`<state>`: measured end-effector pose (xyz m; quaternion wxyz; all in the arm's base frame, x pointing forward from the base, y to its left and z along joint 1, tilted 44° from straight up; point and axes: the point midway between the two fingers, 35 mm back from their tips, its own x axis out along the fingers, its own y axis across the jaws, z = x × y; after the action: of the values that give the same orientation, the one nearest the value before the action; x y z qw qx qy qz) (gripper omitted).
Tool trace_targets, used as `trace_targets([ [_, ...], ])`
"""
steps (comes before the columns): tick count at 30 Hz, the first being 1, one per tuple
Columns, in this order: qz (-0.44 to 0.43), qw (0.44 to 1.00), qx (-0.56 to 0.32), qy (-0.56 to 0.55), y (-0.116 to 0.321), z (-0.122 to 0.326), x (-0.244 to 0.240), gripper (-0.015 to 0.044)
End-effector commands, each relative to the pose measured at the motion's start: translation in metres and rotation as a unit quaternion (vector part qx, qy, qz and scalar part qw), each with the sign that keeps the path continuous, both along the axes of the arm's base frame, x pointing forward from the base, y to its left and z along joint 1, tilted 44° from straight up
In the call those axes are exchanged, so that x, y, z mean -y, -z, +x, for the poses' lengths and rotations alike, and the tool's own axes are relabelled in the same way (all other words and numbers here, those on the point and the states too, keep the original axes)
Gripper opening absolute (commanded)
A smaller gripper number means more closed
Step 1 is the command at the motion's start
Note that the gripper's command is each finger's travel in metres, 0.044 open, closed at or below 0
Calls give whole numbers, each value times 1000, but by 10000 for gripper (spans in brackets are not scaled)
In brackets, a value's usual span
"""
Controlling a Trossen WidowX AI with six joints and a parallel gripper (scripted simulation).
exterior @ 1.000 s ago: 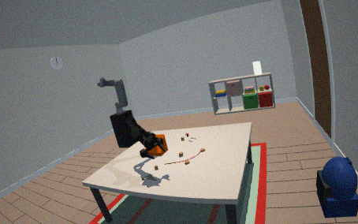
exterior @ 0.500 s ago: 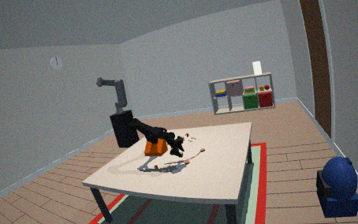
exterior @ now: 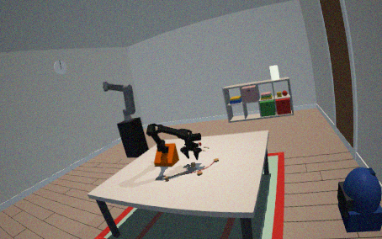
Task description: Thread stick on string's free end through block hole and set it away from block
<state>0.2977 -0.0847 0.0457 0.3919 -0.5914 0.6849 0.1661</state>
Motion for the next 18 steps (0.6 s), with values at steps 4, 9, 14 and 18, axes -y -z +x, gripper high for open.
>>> trace_targets([
  [4, -11, 1000, -17, -10, 1, -3, 1, 440],
  [9, -11, 1000, -17, -10, 1, -3, 1, 440],
  [14, -11, 995, 65, 77, -1, -3, 0, 440],
  [18, -10, 957, 195, 214, -3, -4, -1, 440],
])
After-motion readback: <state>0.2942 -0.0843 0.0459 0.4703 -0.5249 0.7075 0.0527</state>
